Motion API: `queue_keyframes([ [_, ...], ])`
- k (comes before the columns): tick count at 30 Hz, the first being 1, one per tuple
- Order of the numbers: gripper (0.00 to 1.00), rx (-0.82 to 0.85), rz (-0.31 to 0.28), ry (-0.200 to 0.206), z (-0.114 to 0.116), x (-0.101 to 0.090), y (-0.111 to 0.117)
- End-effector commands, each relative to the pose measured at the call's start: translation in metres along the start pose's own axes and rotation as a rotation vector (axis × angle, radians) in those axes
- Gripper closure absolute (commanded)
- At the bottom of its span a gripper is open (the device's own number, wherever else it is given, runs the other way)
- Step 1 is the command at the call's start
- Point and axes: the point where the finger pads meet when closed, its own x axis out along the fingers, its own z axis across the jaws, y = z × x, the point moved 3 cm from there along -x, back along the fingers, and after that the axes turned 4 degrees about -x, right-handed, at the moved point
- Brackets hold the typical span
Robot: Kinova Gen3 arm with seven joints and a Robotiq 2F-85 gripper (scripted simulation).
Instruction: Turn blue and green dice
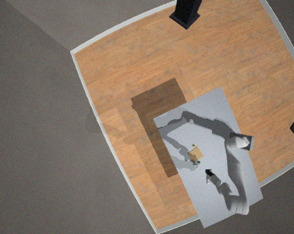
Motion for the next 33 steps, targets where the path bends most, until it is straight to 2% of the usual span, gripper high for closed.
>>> queue_keyframes([
  [1, 0.85, -0.066, -0.005, -0.002, 0.0007, 0.0016, 0.0006],
  [12, 0.85, -0.507, -0.005, -0.001, -0.0001, 0.0061, 0.0013],
  [14, 0.85, -0.507, -0.005, -0.001, -0.0001, 0.0061, 0.0013],
  [21, 0.85, -0.729, -0.002, 0.003, -0.0015, 0.0078, 0.0026],
  [27, 0.85, -0.830, 0.001, 0.005, -0.0024, 0.0084, 0.0034],
  [33, 0.85, -0.852, 0.001, 0.006, -0.0026, 0.0085, 0.0035],
])
